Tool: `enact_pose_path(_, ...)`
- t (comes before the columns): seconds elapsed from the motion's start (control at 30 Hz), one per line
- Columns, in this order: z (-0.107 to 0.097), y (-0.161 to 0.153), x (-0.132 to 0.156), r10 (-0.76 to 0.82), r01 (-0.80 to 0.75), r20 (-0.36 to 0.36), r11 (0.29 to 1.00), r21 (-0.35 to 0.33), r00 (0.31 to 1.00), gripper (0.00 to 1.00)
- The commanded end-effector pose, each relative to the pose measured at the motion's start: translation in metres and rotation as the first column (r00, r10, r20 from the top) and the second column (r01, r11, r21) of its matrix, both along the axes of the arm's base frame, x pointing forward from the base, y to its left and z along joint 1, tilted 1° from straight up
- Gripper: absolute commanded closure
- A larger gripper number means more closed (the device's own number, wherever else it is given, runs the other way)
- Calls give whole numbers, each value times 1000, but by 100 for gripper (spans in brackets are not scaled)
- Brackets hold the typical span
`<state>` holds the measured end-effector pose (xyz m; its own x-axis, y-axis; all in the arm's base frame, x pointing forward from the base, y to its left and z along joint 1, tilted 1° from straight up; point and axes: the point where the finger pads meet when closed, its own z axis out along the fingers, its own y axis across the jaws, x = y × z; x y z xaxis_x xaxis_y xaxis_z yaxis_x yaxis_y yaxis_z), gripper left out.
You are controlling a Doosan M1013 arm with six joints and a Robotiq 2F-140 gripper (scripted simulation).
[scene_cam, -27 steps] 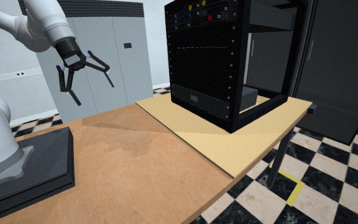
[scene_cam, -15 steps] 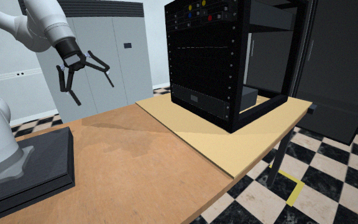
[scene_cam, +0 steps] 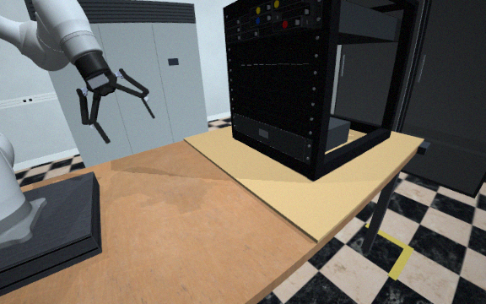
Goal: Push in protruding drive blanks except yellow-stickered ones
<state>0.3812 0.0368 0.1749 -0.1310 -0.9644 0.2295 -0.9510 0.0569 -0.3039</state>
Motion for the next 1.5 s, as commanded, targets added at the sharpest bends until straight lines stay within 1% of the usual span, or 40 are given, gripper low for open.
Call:
enact_pose_path(0.0, 0, 0, 0, 0, 0, 0, 1000, 0, 1000, 0)
enact_pose_path(1.0, 0, 0, 1, 2, -2, 1, 1000, 0, 1000, 0)
enact_pose_path(1.47, 1, -2, 7, 36, -36, 9, 999, -6, 999, 0)
